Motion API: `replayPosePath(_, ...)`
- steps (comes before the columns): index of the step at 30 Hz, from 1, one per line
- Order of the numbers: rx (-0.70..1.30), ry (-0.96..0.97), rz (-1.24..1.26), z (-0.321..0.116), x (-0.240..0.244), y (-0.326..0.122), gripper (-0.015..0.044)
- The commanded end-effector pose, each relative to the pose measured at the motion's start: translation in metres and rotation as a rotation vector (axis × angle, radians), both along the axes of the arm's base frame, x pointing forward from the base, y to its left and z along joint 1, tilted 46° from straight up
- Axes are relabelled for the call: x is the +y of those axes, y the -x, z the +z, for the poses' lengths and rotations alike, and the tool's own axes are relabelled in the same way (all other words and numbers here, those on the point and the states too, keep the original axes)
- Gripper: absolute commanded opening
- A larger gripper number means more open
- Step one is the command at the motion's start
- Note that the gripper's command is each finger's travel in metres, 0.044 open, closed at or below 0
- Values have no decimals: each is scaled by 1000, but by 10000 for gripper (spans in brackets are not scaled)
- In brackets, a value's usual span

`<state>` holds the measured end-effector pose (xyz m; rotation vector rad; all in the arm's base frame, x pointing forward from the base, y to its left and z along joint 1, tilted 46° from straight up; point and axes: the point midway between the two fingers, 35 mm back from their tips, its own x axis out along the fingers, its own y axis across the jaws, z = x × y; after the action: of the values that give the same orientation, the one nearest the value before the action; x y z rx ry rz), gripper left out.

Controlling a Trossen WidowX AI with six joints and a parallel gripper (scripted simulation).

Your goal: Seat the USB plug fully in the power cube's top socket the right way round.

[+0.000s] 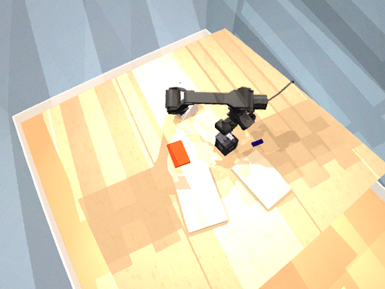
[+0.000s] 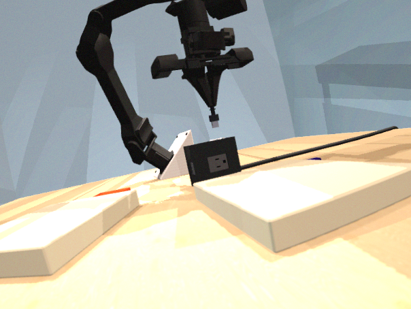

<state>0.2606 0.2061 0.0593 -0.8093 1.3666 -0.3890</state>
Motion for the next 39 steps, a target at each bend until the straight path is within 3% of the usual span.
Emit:
replayPosePath(1, -73, -22, -77, 0, 0, 0, 0)
replayPosePath(39, -747, -217, -782, 0, 0, 0, 0)
